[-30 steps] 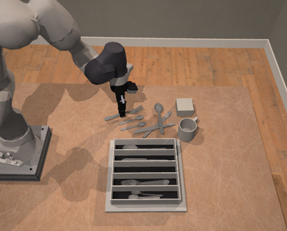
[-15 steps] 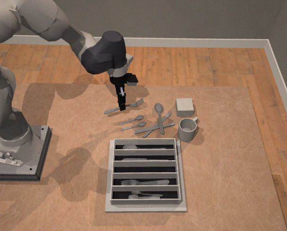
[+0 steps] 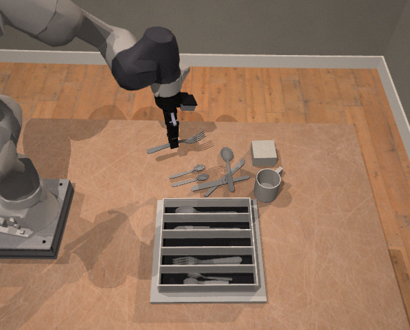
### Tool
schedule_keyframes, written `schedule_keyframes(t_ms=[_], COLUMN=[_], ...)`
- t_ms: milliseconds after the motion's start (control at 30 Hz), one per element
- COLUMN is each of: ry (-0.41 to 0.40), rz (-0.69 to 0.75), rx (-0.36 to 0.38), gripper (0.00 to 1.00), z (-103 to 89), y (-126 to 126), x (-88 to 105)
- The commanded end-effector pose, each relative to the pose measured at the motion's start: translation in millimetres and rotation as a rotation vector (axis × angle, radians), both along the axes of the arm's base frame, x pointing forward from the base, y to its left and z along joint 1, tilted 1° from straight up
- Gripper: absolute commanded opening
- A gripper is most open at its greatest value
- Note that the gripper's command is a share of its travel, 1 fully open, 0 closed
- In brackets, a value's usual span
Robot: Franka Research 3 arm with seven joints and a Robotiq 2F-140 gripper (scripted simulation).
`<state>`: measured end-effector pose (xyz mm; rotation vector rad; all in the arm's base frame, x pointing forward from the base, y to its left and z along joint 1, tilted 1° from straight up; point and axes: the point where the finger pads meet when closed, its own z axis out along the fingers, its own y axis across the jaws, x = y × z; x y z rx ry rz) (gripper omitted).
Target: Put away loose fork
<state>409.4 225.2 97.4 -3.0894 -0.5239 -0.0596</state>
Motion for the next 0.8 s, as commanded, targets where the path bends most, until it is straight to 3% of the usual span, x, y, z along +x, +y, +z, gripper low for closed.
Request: schedule_keyframes(t_ms=[0,233,767], ry=[0.023,0.023,0.023], rz=[0.028,0.028,0.028], rx=[-0.007,-0.007,-0.007], gripper=[0.13,0.13,0.13], z=[8.3,17.8,18.7], y=[-2.5,-2.6,-2.6], x=[-6.7,-6.8,-6.8])
